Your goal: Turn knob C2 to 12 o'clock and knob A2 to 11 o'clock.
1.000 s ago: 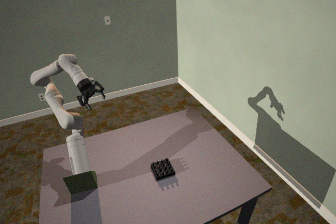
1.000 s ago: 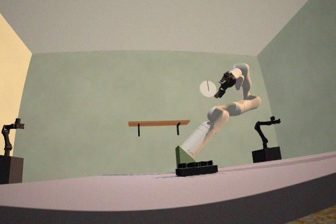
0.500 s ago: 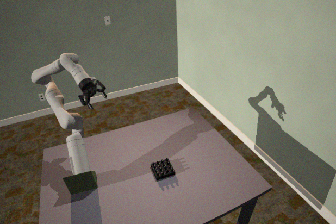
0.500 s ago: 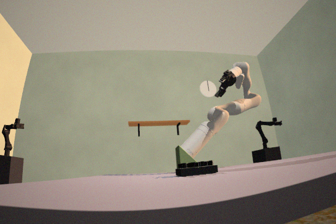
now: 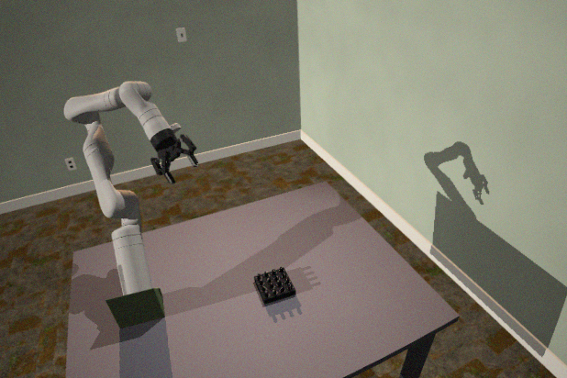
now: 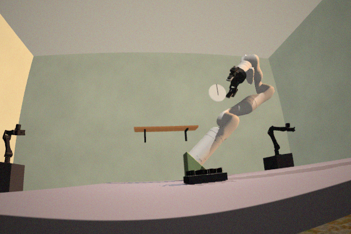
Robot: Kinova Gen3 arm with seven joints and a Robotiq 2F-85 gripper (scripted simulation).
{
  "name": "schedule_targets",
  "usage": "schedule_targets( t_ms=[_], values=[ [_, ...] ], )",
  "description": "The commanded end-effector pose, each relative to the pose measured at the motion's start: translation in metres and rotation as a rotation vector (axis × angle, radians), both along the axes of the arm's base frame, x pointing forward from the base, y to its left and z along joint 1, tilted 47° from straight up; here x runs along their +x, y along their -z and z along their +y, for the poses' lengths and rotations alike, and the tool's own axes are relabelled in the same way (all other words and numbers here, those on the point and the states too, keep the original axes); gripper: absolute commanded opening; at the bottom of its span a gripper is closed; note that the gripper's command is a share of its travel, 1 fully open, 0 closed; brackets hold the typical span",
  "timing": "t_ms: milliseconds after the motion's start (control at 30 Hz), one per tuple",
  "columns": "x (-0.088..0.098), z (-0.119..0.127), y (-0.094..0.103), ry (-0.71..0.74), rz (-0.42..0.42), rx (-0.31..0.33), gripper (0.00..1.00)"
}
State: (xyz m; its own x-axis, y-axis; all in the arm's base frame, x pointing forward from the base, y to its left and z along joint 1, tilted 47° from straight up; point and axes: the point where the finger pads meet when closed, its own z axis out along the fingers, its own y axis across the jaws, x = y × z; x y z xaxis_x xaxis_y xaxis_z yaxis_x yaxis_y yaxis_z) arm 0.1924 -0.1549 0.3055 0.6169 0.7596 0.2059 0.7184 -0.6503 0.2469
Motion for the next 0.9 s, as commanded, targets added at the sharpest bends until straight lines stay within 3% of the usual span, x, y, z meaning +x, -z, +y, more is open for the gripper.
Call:
schedule_targets(
  t_ms=[0, 100, 167, 400, 667, 733, 867],
  values=[
    [0.017, -0.010, 0.022, 0.029, 0.049, 0.091, 1.00],
    [0.037, -0.016, 0.039, 0.083, 0.074, 0.167, 1.00],
    [0.037, -0.016, 0.039, 0.083, 0.074, 0.167, 1.00],
    [0.081, -0.026, 0.088, 0.216, 0.142, 0.343, 1.00],
    [0.116, -0.025, 0.142, 0.346, 0.215, 0.502, 1.00],
    [0.116, -0.025, 0.142, 0.346, 0.215, 0.502, 1.00],
    [0.135, -0.020, 0.180, 0.432, 0.266, 0.600, 1.00]
  ],
)
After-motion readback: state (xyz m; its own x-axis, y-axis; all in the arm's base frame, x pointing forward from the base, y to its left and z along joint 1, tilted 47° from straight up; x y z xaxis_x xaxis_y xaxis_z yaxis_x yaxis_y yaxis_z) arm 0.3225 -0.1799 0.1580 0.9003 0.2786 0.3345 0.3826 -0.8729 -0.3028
